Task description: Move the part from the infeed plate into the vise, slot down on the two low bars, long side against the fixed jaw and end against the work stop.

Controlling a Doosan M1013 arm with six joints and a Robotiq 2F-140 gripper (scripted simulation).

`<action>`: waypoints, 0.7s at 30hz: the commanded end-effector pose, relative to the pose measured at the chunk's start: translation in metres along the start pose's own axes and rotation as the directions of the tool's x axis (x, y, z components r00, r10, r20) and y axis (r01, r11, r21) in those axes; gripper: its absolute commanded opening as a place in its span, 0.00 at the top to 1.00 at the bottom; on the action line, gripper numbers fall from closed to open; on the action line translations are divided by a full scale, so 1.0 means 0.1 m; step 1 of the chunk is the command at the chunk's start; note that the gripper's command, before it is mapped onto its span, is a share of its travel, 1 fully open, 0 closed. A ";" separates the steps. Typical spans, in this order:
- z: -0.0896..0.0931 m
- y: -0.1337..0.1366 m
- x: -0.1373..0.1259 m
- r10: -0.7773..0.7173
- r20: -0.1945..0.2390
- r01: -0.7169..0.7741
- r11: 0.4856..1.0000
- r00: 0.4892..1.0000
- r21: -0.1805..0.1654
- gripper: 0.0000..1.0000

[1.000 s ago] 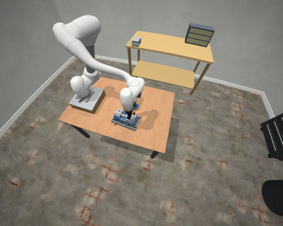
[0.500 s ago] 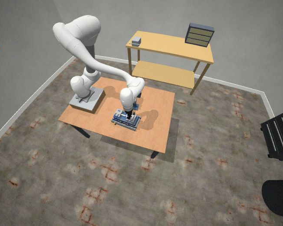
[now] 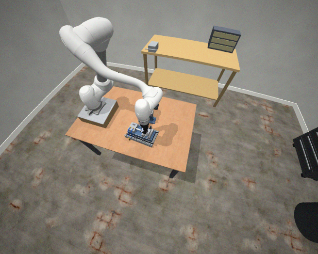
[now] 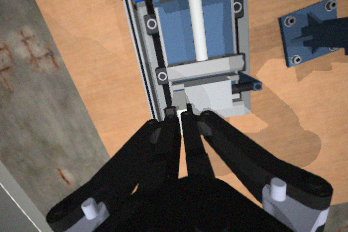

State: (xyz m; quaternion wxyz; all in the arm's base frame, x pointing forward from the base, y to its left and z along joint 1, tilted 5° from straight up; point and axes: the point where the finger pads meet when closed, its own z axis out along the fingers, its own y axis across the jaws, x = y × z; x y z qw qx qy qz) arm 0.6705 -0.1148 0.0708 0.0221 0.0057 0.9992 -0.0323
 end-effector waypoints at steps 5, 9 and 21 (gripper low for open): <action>0.01 0.01 0.02 0.003 0.001 -0.003 1.000 1.000 0.001 1.00; 0.01 -0.02 0.02 0.003 0.001 -0.003 1.000 1.000 0.001 1.00; 0.01 -0.23 0.02 0.003 0.001 -0.003 1.000 1.000 0.001 1.00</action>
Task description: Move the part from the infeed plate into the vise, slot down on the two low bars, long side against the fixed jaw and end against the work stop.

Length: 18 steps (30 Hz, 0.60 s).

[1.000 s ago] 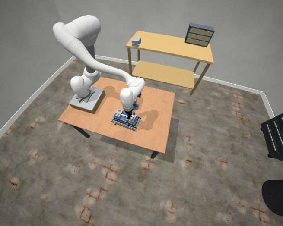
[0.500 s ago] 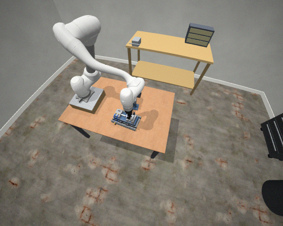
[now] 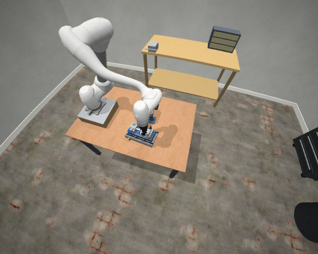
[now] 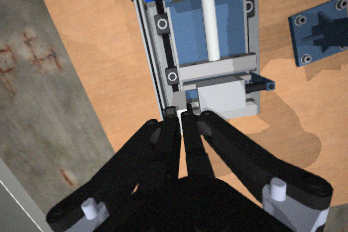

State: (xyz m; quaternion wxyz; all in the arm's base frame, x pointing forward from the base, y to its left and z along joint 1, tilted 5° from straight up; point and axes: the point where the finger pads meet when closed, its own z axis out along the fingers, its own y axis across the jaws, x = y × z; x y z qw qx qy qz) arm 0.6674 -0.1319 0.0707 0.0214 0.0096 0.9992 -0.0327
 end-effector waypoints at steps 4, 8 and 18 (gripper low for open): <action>0.00 -0.09 -0.01 -0.004 0.003 0.004 1.000 1.000 0.000 1.00; 0.00 -0.12 -0.01 -0.004 0.003 0.004 1.000 1.000 0.000 1.00; -0.01 -0.12 -0.01 -0.004 0.003 0.004 1.000 1.000 0.000 1.00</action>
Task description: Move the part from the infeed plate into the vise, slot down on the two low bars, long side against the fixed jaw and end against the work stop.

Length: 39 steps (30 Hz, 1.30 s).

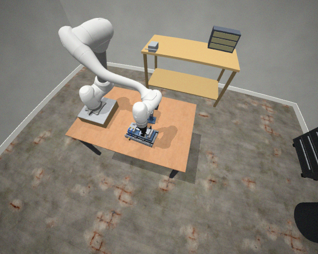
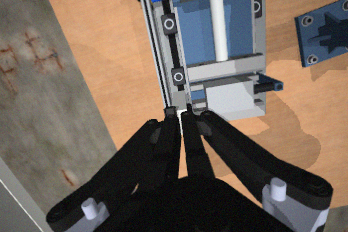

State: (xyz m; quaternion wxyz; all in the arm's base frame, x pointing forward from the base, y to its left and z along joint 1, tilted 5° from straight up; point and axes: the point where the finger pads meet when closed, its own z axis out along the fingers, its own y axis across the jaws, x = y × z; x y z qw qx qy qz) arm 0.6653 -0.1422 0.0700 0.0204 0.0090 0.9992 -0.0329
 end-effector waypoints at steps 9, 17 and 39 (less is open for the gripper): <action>-0.10 -0.02 -0.03 -0.003 0.005 0.003 1.000 1.000 -0.001 1.00; -0.25 -0.02 -0.03 -0.003 0.005 0.003 1.000 1.000 -0.001 1.00; -0.62 -0.02 -0.03 -0.003 0.005 0.003 1.000 1.000 -0.001 1.00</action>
